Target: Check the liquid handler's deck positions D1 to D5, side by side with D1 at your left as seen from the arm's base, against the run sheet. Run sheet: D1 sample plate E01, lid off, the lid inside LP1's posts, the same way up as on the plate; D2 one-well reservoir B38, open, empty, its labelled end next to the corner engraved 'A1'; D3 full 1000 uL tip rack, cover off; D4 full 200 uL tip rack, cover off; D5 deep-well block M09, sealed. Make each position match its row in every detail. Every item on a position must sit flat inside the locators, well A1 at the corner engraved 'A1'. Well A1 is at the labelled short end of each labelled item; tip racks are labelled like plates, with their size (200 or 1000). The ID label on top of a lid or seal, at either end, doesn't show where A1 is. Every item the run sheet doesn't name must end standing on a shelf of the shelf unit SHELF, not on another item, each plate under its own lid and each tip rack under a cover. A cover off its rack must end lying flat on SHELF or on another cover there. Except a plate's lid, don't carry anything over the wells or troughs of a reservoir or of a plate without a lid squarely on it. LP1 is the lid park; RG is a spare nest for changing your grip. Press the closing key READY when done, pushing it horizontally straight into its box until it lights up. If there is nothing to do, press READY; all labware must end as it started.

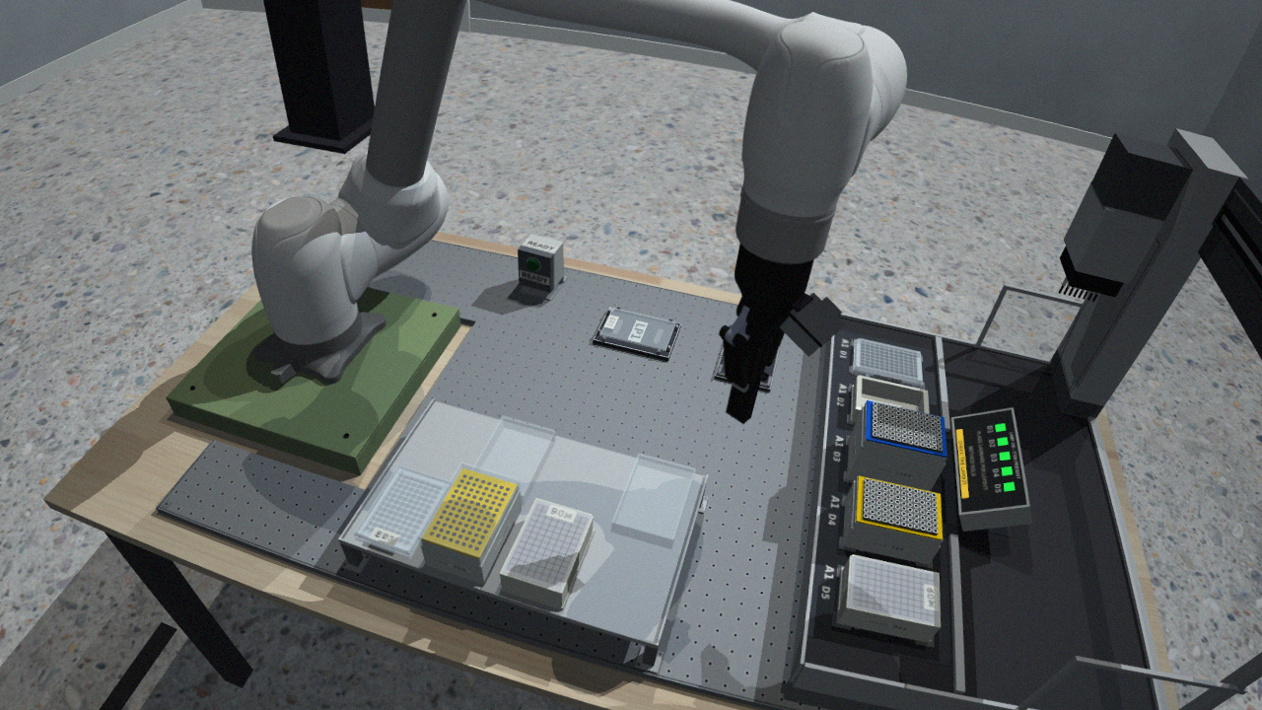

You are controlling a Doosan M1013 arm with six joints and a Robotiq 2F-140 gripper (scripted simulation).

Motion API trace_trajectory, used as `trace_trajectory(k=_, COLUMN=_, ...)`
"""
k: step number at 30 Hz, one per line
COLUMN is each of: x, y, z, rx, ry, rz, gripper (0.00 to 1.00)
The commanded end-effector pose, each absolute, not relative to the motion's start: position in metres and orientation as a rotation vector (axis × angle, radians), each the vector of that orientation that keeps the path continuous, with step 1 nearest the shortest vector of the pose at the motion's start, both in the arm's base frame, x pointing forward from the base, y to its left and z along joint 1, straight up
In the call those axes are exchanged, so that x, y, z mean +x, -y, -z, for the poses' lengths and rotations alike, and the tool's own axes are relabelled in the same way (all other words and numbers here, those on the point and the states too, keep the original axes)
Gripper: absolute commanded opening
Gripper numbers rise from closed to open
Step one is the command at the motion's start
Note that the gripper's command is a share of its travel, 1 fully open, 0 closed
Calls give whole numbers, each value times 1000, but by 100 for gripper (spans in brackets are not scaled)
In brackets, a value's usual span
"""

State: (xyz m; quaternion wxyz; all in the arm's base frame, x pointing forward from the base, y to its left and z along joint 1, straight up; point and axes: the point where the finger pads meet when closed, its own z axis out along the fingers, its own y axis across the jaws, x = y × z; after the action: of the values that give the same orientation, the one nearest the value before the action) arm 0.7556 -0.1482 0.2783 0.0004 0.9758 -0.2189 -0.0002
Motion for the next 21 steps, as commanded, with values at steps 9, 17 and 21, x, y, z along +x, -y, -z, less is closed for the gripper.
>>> trace_trajectory(k=9, x=756, y=148, z=-279, rx=3118, ry=390, rz=-2, gripper=10)
trace_trajectory(k=17, x=756, y=148, z=-279, rx=3139, ry=139, rz=-2, gripper=10)
trace_trajectory(k=21, x=756, y=148, z=-279, rx=3142, ry=30, rz=-2, gripper=10)
